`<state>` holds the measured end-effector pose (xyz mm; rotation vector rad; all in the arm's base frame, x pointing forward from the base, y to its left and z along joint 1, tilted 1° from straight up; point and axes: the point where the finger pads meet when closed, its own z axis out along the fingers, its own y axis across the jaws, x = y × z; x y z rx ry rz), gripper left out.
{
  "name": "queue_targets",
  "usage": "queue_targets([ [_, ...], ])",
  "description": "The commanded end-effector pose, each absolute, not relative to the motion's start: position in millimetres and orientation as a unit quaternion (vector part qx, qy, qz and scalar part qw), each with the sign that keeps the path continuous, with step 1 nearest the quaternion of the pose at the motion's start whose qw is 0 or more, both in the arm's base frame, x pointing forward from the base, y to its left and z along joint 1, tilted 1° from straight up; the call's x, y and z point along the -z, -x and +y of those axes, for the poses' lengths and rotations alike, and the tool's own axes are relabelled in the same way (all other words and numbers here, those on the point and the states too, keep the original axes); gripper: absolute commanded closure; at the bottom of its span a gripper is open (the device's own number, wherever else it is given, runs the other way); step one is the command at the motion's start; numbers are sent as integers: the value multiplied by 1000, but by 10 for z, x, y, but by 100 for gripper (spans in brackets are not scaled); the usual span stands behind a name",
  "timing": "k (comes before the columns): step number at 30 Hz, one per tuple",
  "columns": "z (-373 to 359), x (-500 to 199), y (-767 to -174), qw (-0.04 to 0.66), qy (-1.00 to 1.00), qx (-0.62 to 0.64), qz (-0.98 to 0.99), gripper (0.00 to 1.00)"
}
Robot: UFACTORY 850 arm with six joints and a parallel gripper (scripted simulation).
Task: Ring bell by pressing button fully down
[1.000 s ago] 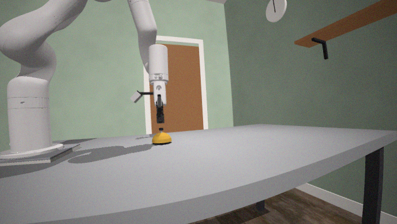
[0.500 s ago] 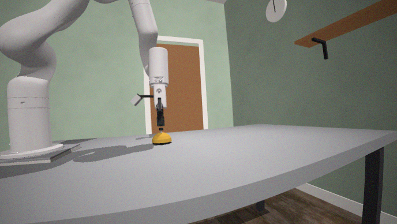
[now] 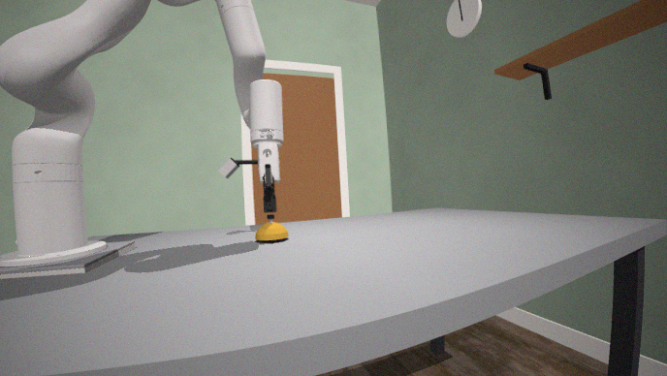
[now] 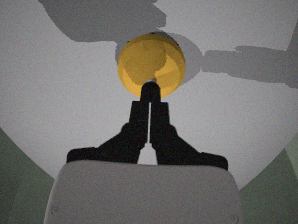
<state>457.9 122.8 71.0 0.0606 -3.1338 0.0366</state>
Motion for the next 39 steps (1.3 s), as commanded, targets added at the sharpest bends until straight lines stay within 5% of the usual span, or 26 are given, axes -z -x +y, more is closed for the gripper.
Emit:
queue_targets([
  [1, 1230, -716, -4587, 3, -19, -11, -1000, 100],
  [39, 1227, -581, -4586, 3, -19, -11, -1000, 100],
])
